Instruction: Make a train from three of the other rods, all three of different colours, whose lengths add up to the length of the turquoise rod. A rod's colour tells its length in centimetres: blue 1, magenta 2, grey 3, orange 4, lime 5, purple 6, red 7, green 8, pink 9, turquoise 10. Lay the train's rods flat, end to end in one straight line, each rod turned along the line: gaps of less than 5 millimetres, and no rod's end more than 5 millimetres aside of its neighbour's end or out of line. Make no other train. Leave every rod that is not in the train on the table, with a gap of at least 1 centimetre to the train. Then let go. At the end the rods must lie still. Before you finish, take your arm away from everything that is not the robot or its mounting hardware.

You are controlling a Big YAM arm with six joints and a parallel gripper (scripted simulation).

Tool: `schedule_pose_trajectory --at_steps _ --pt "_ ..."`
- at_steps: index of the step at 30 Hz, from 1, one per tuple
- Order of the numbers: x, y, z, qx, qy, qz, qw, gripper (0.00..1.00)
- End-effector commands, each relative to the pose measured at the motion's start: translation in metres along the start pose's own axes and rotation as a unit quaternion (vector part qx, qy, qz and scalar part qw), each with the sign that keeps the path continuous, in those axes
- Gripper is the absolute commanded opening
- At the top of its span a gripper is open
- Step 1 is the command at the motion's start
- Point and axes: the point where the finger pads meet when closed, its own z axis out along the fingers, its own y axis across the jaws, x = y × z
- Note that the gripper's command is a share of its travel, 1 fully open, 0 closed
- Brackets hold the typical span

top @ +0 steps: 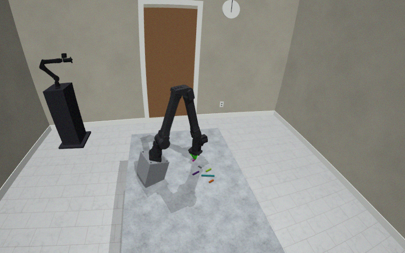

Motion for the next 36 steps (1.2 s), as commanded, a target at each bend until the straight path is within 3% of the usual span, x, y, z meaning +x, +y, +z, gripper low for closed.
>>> schedule_pose_trajectory --at_steps 1,7,22,36 --pt "-0.0174 -0.0035 -0.006 0.008 -0.02 -0.002 1.0 0.04" --pt "-0.0174 -0.0035 -0.006 0.008 -0.02 -0.002 1.0 0.04" --pt "-0.0174 -0.0035 -0.006 0.008 -0.02 -0.002 1.0 0.23" --pt "-0.0151 -0.0026 -0.011 0.006 -0.016 -0.001 1.0 0.23"
